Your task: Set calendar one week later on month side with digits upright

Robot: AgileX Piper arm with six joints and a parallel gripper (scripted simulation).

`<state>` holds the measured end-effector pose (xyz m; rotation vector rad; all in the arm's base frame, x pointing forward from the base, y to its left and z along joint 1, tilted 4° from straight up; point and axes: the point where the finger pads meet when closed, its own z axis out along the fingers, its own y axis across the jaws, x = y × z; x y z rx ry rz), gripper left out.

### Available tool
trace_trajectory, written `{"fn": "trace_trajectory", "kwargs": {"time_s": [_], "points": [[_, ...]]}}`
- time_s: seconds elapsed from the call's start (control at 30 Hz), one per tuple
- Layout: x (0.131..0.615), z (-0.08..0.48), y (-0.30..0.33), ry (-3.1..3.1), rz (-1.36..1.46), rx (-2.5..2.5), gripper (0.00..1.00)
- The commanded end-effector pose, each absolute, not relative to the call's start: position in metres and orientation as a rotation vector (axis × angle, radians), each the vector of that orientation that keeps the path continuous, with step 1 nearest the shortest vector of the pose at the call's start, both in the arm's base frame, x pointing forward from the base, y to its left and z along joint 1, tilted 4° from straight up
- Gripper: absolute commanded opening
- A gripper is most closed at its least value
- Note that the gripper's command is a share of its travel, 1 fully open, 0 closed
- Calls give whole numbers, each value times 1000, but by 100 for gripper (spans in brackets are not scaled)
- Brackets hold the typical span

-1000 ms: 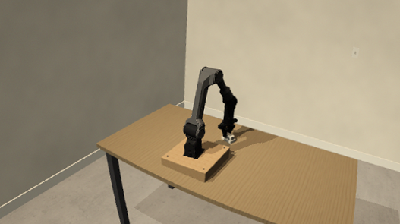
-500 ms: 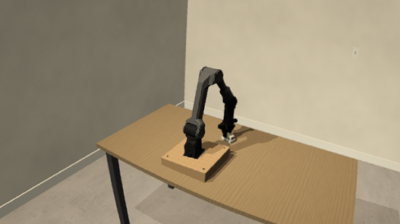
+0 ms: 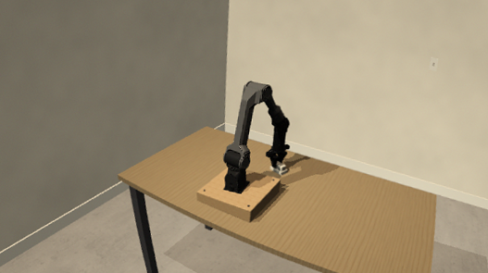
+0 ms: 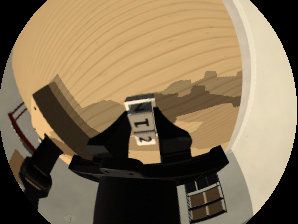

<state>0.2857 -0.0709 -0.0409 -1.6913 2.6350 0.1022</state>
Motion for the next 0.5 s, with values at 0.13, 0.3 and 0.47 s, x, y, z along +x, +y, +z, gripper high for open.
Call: {"fn": "trace_trajectory", "kwargs": {"time_s": [0.13, 0.3, 0.47], "points": [[285, -42, -70, 2636, 106, -1693, 59], [285, -42, -70, 2636, 106, -1693, 59], [285, -42, -70, 2636, 106, -1693, 59]]}}
